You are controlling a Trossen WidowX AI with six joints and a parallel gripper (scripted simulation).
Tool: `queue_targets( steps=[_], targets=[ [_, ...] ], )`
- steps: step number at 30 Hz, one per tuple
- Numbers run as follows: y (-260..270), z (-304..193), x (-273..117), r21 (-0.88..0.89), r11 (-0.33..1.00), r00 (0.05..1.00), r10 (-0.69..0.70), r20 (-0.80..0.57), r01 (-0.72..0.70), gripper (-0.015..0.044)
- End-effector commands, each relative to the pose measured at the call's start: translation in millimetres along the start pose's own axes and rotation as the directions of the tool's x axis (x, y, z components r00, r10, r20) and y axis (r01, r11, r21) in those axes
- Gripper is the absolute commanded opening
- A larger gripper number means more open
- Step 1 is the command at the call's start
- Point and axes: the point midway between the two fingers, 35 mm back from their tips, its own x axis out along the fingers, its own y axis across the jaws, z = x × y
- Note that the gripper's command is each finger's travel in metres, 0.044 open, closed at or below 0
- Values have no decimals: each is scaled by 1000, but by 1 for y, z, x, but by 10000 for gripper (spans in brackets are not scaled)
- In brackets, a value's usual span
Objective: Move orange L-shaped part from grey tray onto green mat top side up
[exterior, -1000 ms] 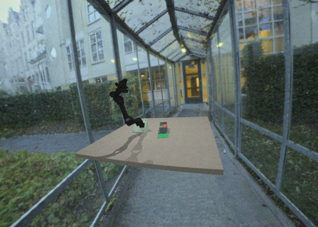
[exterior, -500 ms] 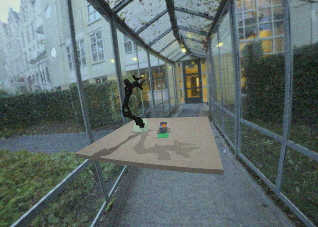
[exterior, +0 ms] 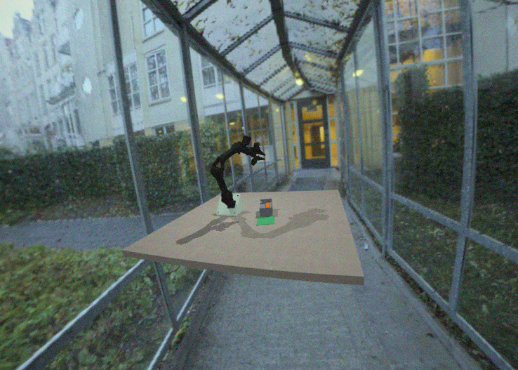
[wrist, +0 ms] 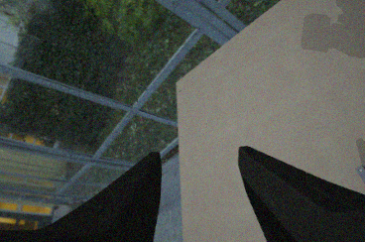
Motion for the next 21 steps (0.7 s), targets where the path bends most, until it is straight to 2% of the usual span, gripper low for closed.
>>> queue_targets(
  steps=[1,5,8,10,16,21],
  targets=[
    [-47,-28,52,-185,963,963,-225,-148,197,180],
    [-118,-66,96,-432,832,799,-504,-327,348,180],
    [-177,-95,110,-613,703,576,-685,-447,360,180],
    [-200,-106,111,-679,653,462,-742,-486,335,180],
    [-205,-108,113,-686,647,447,-748,-490,331,180],
    [-234,-127,133,-686,648,448,-748,-490,331,180]
  ],
)
